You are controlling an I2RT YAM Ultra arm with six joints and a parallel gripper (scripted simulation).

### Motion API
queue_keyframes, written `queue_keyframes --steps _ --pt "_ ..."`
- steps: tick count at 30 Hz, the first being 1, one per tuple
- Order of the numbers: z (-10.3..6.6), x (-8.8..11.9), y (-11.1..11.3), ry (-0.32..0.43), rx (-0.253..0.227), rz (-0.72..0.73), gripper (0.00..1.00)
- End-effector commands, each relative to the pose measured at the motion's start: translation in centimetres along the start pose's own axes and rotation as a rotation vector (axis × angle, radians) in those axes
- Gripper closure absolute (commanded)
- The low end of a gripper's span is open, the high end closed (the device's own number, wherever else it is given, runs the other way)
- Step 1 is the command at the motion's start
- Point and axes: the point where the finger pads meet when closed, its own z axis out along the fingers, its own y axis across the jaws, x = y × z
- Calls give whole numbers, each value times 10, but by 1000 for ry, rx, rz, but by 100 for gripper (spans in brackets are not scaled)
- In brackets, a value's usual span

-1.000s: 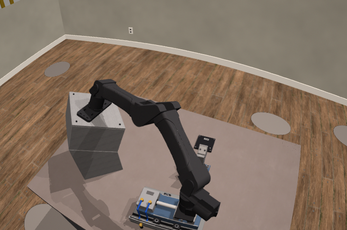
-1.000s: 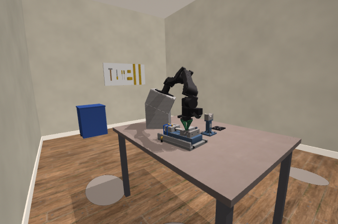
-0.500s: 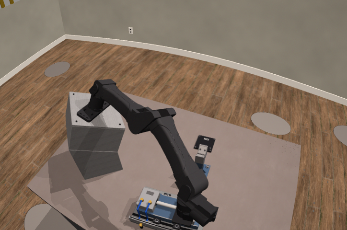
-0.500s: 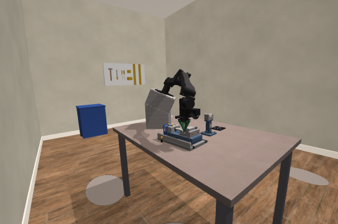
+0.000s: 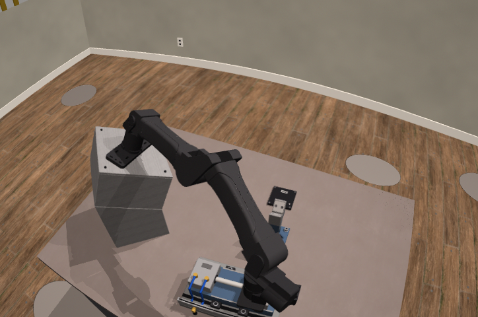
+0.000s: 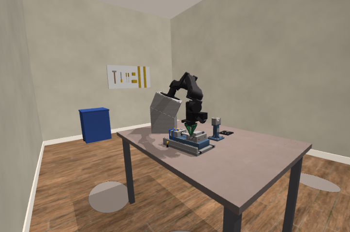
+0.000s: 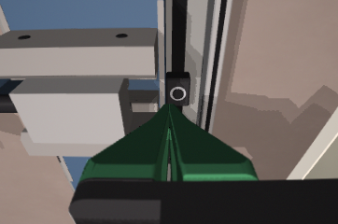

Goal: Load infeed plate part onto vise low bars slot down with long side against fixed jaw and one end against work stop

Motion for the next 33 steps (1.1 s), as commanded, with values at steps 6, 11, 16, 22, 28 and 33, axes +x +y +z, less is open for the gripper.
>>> queue_keyframes --steps 6,11,16,22,28,33 --pt "-38 -15 -9 -51 22 -7 100" --pt "-49 -15 -9 -51 22 -7 100" --pt "-48 -9 -11 -36 13 1 100" --pt "-75 -15 -9 -51 23 -7 100" --pt "-70 -5 -11 -27 8 6 100" --pt "-75 -7 -11 -31 11 3 100"
